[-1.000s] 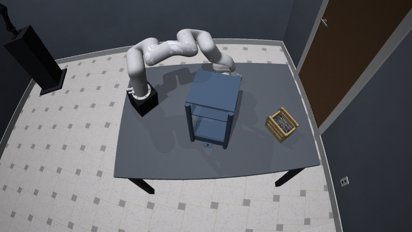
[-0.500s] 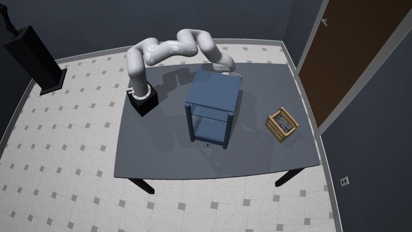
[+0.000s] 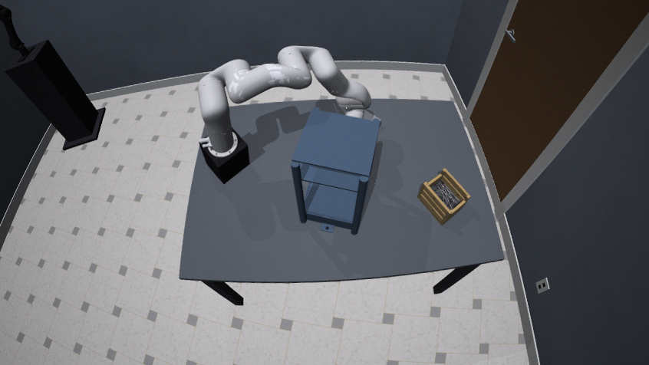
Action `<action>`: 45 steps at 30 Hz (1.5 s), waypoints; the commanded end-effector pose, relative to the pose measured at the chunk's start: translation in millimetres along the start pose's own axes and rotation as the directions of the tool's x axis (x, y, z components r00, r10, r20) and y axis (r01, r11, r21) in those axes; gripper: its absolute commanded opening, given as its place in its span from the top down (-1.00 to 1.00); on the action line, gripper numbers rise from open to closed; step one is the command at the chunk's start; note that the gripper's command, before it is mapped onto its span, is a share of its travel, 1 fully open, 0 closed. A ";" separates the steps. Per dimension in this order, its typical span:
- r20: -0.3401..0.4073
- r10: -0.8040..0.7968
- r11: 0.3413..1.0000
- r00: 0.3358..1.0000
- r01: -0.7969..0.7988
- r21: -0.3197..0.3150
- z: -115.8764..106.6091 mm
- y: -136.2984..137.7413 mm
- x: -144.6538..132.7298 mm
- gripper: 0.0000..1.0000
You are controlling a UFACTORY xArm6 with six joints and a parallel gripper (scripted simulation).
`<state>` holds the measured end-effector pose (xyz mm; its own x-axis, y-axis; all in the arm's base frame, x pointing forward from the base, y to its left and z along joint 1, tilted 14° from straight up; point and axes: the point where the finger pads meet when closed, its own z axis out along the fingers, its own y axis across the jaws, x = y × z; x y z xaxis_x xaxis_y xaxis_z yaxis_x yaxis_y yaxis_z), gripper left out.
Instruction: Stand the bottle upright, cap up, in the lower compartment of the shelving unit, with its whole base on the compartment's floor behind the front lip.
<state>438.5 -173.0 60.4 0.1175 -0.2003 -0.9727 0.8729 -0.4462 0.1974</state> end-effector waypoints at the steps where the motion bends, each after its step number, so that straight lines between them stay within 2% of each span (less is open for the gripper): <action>1: -0.001 0.003 1.000 1.000 -0.003 0.000 -11.0 1.0 -1.2 -0.25; 27: -0.001 0.003 1.000 1.000 -0.003 0.000 -83.9 1.0 -1.3 -0.25; 45: -0.001 0.003 1.000 1.000 -0.003 0.000 -107.1 1.0 -1.3 -0.25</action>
<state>488.0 -81.8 47.4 0.1174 -0.2006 -0.9726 0.8734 -0.4452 0.1972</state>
